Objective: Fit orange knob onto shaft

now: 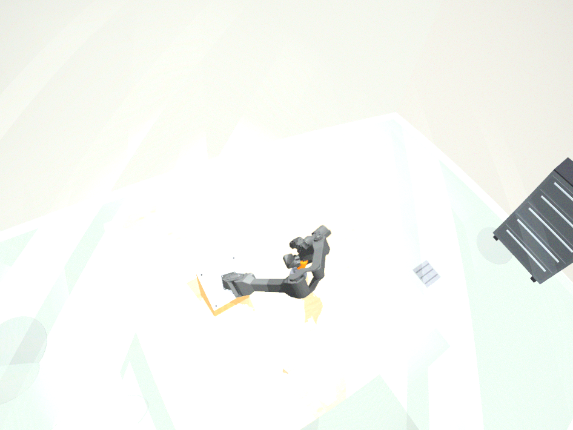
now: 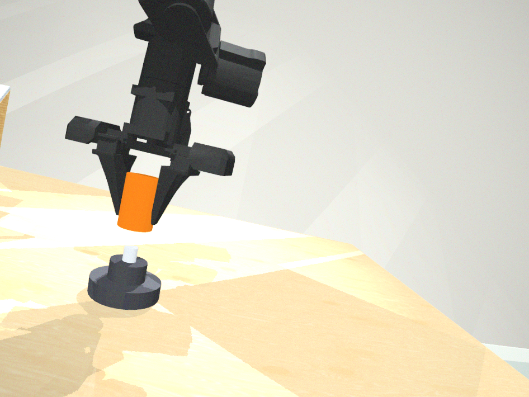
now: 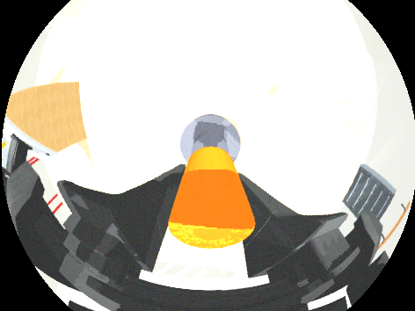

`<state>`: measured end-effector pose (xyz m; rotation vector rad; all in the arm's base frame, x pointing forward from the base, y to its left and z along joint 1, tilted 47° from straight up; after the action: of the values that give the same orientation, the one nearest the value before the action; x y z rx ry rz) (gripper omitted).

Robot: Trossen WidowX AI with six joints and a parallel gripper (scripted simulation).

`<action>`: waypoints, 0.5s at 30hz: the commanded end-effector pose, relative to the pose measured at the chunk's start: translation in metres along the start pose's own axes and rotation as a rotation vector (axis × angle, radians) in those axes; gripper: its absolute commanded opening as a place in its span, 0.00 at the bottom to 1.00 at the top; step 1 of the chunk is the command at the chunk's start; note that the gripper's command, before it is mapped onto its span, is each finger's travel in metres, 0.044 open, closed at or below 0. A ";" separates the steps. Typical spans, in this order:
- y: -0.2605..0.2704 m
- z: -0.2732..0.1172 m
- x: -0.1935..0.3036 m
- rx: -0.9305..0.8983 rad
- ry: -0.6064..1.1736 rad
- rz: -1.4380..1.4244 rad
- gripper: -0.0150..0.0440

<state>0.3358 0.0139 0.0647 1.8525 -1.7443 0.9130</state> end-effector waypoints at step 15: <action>-0.002 0.019 0.002 0.006 0.006 0.003 0.25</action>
<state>0.3396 -0.0021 0.0518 1.8500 -1.7473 0.9168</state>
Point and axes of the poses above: the point midway between the two fingers, 35 mm back from their tips, its own z axis out along the fingers, its own y axis across the jaws, x = y × z, the point moved 2 cm from there along -z, back along the fingers, and after that the axes turned 5 degrees about -z, right-handed, at the moved point
